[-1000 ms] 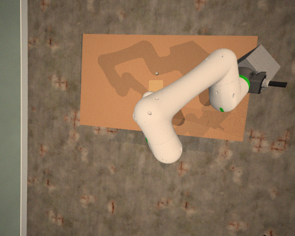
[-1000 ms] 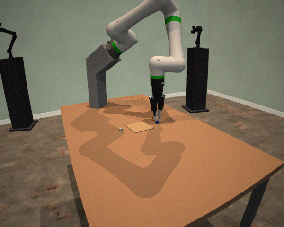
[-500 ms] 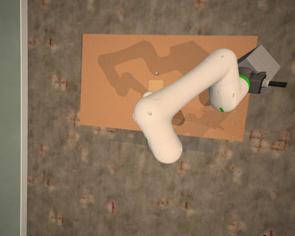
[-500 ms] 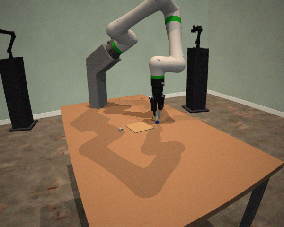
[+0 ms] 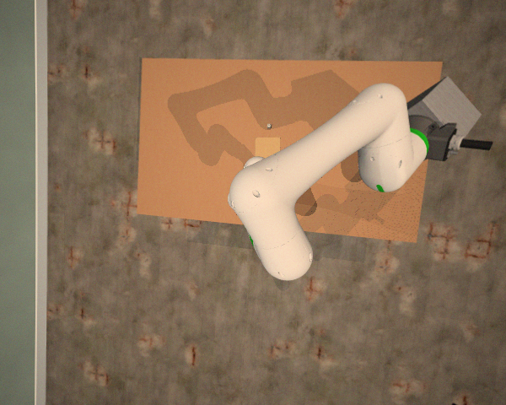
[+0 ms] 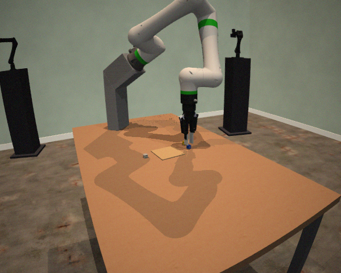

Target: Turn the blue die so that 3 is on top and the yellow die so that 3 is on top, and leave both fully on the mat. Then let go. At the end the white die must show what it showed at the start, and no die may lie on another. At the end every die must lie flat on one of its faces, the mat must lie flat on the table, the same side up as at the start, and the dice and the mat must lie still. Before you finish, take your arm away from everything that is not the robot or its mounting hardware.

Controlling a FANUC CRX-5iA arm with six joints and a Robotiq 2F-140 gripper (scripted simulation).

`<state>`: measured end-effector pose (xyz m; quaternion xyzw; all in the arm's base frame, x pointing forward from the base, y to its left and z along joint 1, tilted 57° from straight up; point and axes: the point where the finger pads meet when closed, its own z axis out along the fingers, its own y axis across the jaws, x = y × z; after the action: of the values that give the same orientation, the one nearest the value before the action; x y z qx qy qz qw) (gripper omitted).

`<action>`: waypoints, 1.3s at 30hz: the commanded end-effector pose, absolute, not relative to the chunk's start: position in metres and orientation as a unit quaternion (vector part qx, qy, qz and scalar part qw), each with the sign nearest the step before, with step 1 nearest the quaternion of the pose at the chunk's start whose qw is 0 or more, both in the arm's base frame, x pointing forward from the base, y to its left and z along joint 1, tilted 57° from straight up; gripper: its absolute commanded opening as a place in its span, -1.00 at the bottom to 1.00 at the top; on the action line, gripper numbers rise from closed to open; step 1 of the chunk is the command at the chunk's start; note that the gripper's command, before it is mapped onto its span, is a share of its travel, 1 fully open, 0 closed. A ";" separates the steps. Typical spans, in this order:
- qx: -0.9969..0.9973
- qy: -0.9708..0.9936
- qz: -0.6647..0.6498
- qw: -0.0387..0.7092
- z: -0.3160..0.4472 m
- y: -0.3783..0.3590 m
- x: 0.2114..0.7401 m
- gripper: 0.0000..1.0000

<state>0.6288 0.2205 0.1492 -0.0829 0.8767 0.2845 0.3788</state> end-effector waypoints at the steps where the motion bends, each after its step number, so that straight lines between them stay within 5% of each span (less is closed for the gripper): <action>1: -0.083 0.877 0.284 0.379 0.148 0.221 0.630 -0.57; 39: -0.083 0.877 0.284 0.379 0.135 0.235 0.645 -0.57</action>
<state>0.6445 0.2347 0.1352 -0.0829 0.8767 0.2845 0.3789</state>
